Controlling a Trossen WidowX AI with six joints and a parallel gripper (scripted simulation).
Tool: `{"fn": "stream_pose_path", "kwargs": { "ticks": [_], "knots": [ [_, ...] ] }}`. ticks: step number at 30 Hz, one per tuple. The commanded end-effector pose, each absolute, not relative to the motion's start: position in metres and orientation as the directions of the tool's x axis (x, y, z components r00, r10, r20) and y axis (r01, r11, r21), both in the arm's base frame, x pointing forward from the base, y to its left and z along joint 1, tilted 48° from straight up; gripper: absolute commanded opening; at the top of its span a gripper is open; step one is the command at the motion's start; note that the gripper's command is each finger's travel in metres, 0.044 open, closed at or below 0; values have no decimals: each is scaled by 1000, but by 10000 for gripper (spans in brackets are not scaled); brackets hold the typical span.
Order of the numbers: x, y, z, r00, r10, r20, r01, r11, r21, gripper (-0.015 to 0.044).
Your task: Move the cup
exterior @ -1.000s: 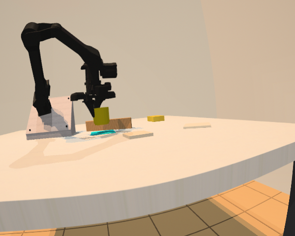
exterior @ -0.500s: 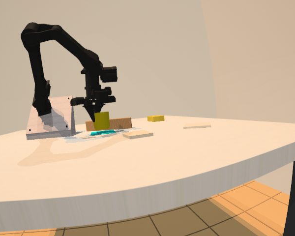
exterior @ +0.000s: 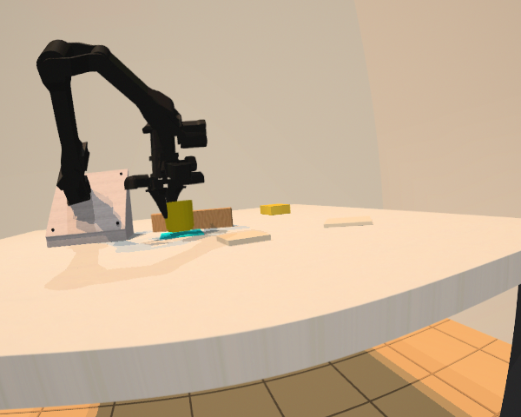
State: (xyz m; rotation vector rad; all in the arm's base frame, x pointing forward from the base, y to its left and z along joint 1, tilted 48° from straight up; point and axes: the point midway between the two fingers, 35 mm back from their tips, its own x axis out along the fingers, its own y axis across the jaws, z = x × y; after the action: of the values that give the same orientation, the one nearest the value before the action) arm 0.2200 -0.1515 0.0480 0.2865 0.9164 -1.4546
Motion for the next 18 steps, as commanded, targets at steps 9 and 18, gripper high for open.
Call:
{"fn": "stream_pose_path", "kwargs": {
  "ticks": [9, 18],
  "knots": [
    [220, -151, 48, -140, -721, -679, 924, 152, -351, 147],
    [221, -148, 51, -140, -720, -679, 924, 152, -351, 147]
  ]
}}
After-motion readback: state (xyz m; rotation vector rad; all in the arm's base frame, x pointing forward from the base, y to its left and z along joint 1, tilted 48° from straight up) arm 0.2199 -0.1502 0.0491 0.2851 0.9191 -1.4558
